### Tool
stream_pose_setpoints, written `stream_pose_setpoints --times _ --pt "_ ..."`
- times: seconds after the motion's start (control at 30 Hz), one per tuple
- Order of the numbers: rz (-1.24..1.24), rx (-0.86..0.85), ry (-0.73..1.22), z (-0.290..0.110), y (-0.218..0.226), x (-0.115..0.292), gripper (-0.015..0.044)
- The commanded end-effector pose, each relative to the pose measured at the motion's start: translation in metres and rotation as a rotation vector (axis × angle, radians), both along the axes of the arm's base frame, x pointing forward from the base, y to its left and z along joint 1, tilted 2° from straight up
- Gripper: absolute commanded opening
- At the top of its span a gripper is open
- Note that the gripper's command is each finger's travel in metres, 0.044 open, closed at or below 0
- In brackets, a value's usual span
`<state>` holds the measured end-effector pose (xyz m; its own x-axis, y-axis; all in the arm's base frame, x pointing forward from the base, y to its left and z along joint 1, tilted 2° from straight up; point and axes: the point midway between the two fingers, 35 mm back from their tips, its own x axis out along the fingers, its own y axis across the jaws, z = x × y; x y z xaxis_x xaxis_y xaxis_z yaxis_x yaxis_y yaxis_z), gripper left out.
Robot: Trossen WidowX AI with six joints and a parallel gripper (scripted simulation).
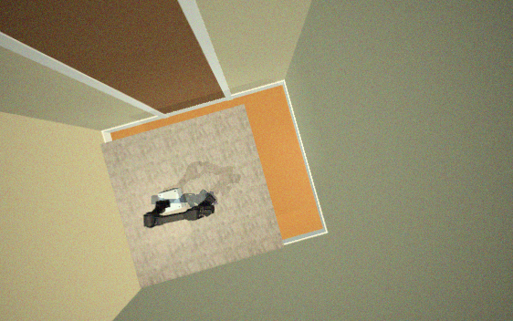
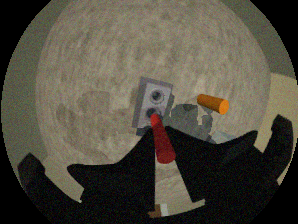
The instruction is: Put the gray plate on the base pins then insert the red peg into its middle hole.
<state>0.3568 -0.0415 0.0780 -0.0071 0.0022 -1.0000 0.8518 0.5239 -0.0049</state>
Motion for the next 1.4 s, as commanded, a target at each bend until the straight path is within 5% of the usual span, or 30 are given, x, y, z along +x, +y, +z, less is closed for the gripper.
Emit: stream_pose_setpoints --times 0.0,1.37 --pt "0.007 -0.003 -0.005 0.002 -0.001 0.002 0.0000" --pt "0.005 -0.002 -0.005 -0.011 -0.001 0.004 0.0000"
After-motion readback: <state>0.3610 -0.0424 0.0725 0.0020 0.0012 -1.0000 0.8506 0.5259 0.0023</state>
